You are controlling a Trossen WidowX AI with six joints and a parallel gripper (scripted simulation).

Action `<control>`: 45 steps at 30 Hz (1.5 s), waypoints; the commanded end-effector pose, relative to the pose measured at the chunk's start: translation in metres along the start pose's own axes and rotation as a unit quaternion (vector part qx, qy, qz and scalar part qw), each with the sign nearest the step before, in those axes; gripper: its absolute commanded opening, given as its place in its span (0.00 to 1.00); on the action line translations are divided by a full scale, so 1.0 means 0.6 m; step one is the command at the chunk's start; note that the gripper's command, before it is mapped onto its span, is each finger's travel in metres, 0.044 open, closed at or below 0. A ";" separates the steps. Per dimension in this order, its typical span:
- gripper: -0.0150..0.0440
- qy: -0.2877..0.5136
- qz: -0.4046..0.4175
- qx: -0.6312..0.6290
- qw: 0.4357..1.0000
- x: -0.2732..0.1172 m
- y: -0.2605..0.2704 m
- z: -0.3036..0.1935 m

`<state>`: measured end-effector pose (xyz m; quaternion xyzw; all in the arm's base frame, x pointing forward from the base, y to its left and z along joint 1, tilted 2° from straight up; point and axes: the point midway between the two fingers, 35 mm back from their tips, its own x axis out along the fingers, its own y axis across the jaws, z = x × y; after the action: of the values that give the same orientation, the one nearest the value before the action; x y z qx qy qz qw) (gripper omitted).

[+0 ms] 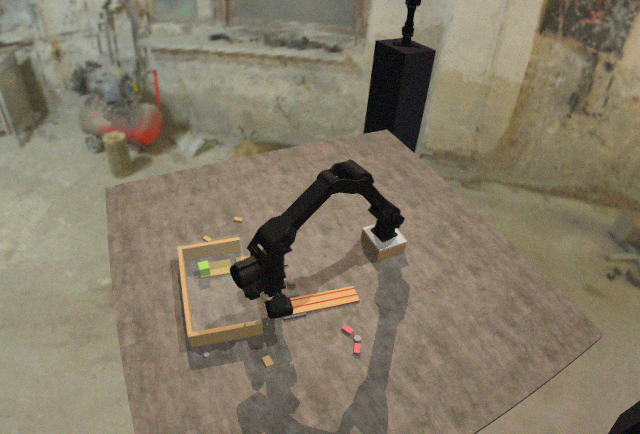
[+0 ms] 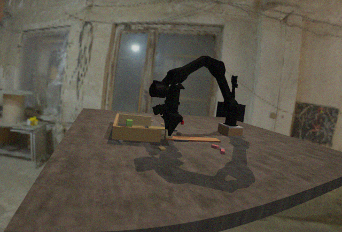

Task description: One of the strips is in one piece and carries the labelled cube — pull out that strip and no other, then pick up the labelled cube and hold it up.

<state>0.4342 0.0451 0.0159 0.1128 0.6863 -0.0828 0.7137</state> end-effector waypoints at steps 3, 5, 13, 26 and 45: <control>0.68 0.007 -0.001 0.000 1.000 0.013 -0.001 -0.005; 0.68 0.007 -0.001 0.000 1.000 0.013 -0.001 -0.005; 0.48 0.003 -0.001 0.000 1.000 0.009 -0.001 -0.002; 0.25 0.005 -0.001 0.000 1.000 -0.014 -0.011 -0.026; 0.25 0.010 -0.002 -0.002 1.000 -0.063 -0.043 -0.107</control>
<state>0.3726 0.0368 0.0488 0.1122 0.6921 -0.0851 0.7079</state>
